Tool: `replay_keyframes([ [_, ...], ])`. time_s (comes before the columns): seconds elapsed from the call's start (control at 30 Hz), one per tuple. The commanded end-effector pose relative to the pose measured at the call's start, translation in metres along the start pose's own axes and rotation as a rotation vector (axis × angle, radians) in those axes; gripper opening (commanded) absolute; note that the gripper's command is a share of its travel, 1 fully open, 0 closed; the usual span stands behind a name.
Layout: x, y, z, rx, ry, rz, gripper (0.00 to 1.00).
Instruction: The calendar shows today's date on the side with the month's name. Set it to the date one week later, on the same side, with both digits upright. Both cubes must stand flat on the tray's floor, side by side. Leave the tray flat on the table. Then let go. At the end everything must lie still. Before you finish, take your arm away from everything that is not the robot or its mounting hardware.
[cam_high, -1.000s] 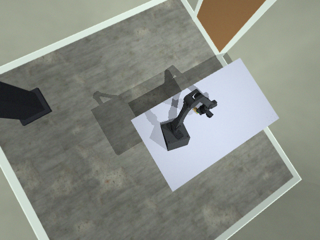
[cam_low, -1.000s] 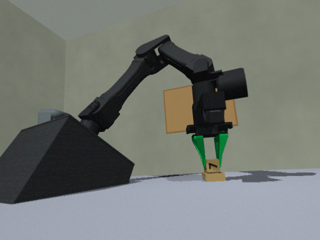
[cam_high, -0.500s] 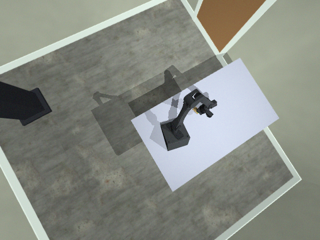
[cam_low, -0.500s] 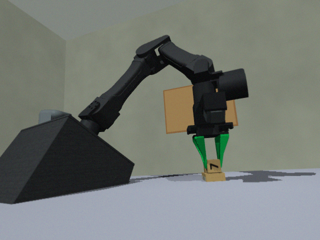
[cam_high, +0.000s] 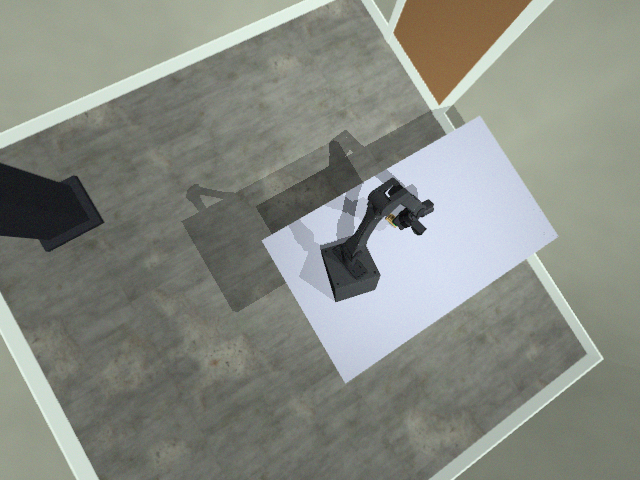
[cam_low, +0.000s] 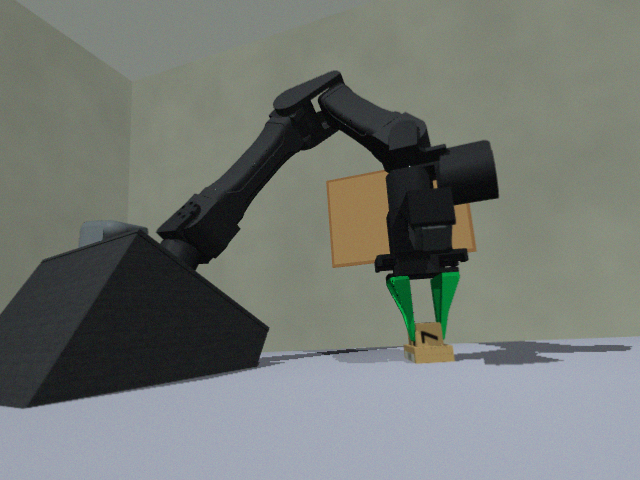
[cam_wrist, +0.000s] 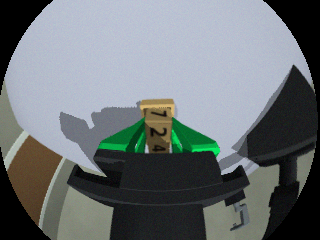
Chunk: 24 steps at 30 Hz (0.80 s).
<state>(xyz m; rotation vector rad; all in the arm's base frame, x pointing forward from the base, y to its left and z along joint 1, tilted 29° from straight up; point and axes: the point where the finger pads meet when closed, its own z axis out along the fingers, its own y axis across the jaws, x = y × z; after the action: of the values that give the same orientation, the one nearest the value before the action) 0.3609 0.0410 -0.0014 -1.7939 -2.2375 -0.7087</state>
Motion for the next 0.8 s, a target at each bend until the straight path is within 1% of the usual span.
replay_keyframes([
  [0.0, -0.0049, 0.0053, -0.0023, -0.017, -0.02, -0.001, 0.26],
  [0.57, -0.0046, 0.0044, -0.0023, -0.013, -0.018, 0.002, 0.26],
  [0.77, -0.0048, 0.003, 0.0008, -0.009, -0.017, 0.002, 0.26],
])
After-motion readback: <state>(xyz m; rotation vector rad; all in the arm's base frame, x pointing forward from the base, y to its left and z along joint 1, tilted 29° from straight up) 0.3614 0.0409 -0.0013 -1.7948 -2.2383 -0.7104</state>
